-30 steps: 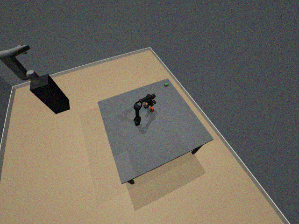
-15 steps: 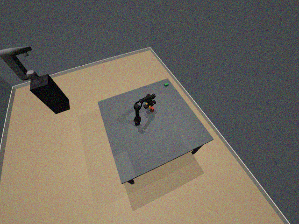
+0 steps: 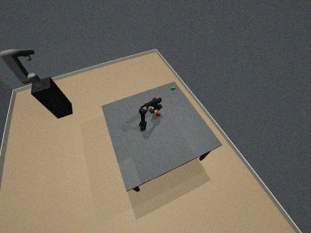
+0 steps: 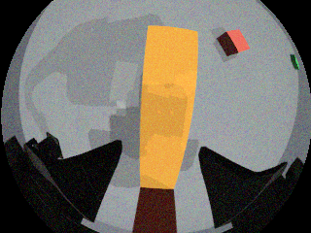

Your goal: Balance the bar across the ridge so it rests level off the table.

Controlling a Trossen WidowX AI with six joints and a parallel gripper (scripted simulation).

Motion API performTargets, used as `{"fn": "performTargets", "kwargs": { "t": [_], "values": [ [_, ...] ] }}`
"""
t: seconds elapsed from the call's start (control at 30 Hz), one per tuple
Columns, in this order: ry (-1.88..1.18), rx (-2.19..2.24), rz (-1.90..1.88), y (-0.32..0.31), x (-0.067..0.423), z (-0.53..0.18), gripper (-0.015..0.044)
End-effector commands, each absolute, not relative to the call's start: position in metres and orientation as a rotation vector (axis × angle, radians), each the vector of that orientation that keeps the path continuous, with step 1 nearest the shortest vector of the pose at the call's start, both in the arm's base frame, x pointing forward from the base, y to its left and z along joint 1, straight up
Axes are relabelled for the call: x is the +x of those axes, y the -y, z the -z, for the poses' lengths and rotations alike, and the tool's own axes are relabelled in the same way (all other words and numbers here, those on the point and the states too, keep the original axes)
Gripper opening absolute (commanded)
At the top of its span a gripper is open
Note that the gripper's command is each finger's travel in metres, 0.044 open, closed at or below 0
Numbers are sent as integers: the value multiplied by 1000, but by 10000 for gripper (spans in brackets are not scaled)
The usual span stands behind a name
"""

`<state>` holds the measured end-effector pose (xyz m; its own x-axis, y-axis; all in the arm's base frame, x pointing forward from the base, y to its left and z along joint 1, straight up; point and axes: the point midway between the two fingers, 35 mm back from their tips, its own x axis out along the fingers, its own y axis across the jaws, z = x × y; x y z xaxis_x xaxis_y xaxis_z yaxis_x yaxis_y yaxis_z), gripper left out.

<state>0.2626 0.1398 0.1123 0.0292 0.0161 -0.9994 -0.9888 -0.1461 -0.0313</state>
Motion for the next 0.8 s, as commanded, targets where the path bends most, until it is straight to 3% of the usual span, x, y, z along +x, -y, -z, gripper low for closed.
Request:
{"fn": "performTargets", "kwargs": {
  "t": [0.0, 0.13, 0.43, 0.77],
  "values": [
    [-1103, -1320, -1300, -140, 263, -112, 440],
    [-1103, -1320, -1300, -140, 264, -119, 440],
    [-1103, -1320, -1300, -139, 260, -210, 440],
    [-1103, -1320, -1300, -138, 260, -212, 440]
  ]
}}
